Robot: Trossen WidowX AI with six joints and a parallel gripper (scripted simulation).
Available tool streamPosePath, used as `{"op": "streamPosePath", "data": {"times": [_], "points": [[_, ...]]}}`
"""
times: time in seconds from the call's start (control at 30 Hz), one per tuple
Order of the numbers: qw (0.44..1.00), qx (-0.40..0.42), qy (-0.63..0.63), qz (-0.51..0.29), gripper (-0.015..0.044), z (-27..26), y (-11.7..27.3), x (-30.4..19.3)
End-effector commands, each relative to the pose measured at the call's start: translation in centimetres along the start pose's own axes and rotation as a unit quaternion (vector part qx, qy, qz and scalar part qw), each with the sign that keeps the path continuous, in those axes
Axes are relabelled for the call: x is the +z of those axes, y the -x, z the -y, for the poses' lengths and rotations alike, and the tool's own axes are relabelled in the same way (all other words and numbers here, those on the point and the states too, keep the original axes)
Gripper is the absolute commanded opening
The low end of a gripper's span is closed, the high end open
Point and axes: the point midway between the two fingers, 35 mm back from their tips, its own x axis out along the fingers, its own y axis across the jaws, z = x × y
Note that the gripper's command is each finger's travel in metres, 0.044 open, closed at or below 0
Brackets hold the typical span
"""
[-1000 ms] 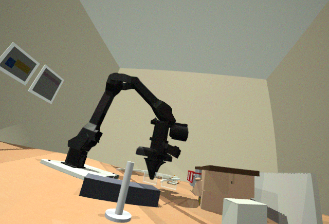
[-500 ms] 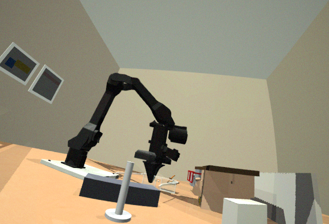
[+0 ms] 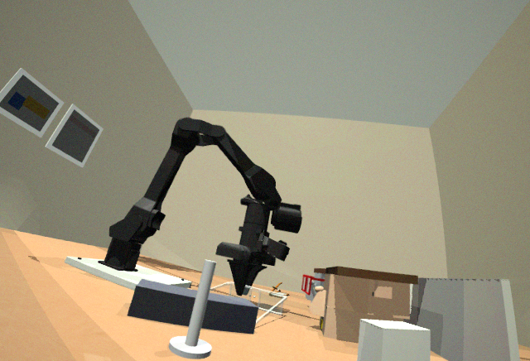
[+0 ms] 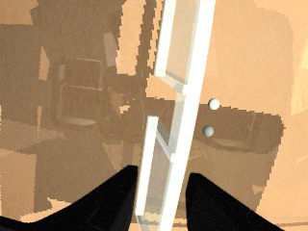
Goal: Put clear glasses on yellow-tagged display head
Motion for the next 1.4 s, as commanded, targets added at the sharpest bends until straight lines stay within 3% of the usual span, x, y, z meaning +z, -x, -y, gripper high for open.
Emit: {"op": "streamPosePath", "data": {"times": [0.0, 0.7, 0.97, 1.13, 1.27, 1.37], "points": [[1.000, 0.000, 0.000, 0.000, 0.0107, 0.1, 0.1, 0.0], [1.000, -0.004, 0.003, -0.001, 0.0107, 1.3, 0.9, 0.0], [1.000, -0.004, 0.003, -0.001, 0.0107, 0.1, 5.5, 0.0], [1.000, -0.004, 0.003, -0.001, 0.0107, 0.1, 5.7, 0.0], [1.000, -0.002, 0.005, -0.004, 0.0200, 0.1, 5.0, 0.1], [1.000, -0.002, 0.005, -0.004, 0.0200, 0.1, 5.0, 0.1]]}}
